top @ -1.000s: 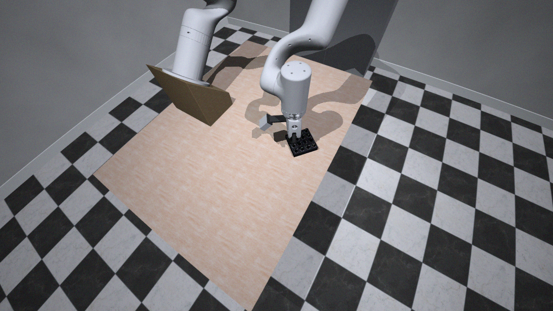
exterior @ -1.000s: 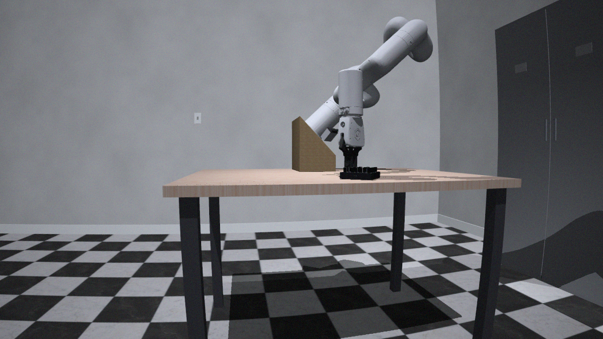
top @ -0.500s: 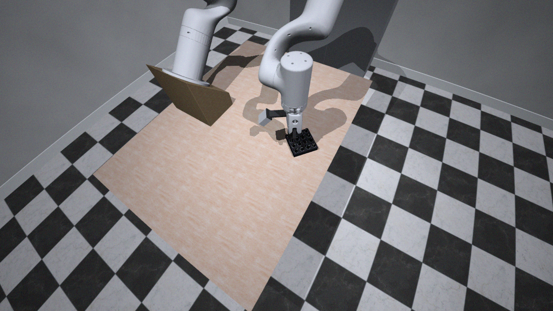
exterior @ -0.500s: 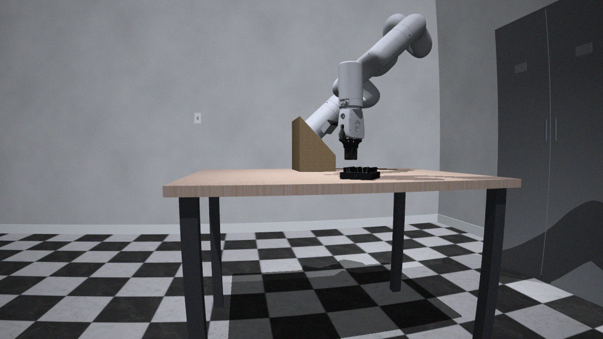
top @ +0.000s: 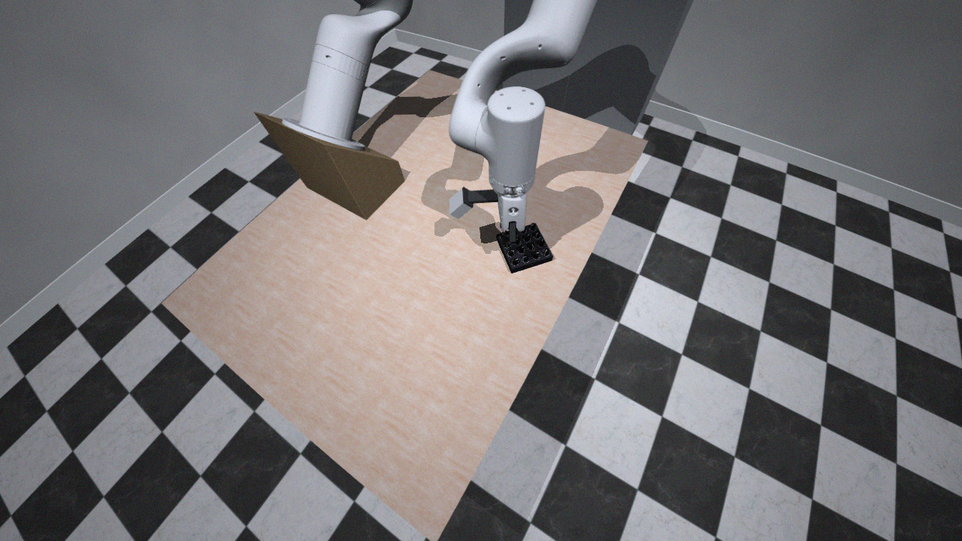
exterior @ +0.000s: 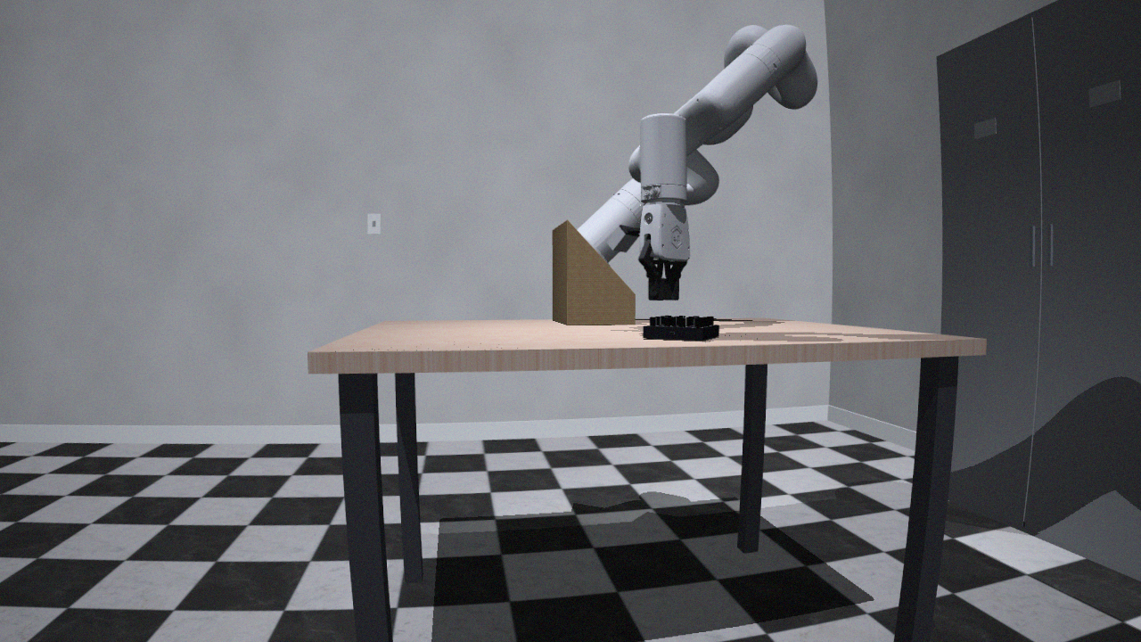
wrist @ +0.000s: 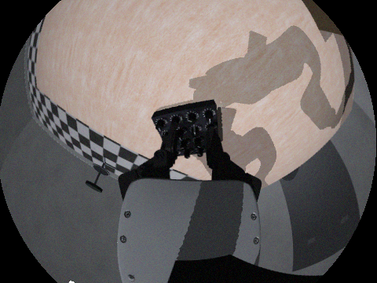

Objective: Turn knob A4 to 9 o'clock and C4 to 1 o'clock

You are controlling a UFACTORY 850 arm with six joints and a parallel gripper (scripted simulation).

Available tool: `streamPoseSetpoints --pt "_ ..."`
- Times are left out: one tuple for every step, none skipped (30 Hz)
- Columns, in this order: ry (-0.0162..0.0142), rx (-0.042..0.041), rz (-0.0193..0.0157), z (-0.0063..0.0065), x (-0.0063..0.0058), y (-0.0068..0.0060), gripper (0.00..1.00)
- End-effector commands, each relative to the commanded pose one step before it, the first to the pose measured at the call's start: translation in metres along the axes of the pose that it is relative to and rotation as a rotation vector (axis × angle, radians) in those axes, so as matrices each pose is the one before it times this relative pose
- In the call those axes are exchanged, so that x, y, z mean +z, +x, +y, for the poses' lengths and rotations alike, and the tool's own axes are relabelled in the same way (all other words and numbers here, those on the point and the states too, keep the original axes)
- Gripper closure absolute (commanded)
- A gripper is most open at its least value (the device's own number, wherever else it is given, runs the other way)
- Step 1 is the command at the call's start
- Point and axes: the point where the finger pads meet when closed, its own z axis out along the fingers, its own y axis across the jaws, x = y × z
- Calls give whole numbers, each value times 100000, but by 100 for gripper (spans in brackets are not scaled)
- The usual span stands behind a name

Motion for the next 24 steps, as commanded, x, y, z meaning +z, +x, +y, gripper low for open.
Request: streamPoseSetpoints --pt "106 -48 -95 -46 -280 -54 0" --pt "1 0 0 0 -186 0 0" --pt "0 0 0 0 -255 0 0" --pt "1 0 1 0 -327 0 0" --pt "0 0 0 0 0 0 0" --pt "0 0 0 0 0 0 0" --pt "0 -1 0 -1 -398 -1 0" --pt "1 -1 0 -1 -466 0 0" --pt "1 -1 0 -1 -528 0 0" --pt "2 -1 1 -1 -582 0 0" --pt "1 -1 0 -1 -628 -1 0" --pt "1 -1 0 -1 -663 -1 0" --pt "2 -1 1 -1 -687 0 0" --pt "1 -1 -1 -1 -700 -1 0" --pt "2 -1 1 -1 -702 0 0" --pt "1 -1 0 -1 -691 -1 0" --pt "1 -1 0 -1 -669 -1 0" --pt "2 -1 1 -1 -635 0 0" --pt "1 -1 1 -1 -591 0 0" --pt "1 -1 0 -1 -537 0 0" --pt "1 0 1 -1 -475 0 0" --pt "0 0 0 0 0 0 0" --pt "0 0 0 0 0 0 0" --pt "1 0 1 0 -407 0 0"
